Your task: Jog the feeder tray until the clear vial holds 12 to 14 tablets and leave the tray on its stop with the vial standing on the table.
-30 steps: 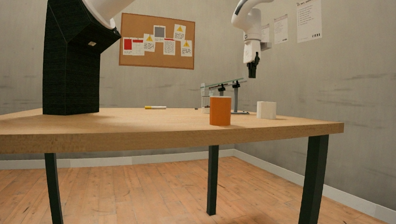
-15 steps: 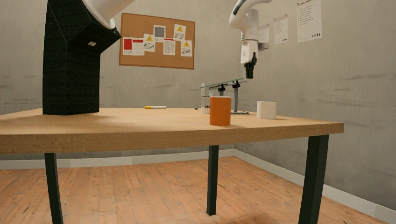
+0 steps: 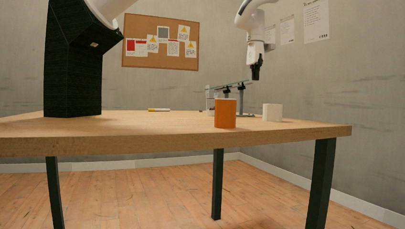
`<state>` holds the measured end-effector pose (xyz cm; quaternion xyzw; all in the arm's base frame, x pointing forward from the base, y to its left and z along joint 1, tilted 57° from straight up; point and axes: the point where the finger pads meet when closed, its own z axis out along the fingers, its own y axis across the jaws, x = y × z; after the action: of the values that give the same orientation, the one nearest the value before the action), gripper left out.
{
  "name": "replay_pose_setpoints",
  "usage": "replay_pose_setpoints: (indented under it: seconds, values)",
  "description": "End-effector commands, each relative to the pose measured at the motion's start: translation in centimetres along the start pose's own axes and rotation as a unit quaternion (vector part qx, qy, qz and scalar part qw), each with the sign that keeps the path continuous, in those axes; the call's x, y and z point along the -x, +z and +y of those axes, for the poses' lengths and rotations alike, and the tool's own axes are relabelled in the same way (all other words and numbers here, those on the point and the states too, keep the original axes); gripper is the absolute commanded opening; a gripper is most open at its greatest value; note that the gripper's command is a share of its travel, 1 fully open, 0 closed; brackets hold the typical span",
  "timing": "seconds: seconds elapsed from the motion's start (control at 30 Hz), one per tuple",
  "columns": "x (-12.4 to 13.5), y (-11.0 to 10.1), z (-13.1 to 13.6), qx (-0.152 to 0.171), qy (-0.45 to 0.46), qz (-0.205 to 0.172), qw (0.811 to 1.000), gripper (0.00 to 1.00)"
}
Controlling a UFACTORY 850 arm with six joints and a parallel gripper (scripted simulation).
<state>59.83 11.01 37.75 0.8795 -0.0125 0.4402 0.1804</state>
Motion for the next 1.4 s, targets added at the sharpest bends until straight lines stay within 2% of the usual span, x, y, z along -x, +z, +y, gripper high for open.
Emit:
replay_pose_setpoints:
  seconds: [0.0, 0.93, 1.37]
  values:
    - [-1.2, -0.3, 0.0, 0.001, 0.000, 0.001, 1.000, 0.00]
    - [-1.2, -0.4, 0.0, 0.001, 0.000, 0.001, 1.000, 0.00]
    - [-1.2, -3.0, 0.0, 0.001, 0.000, 0.001, 1.000, 0.00]
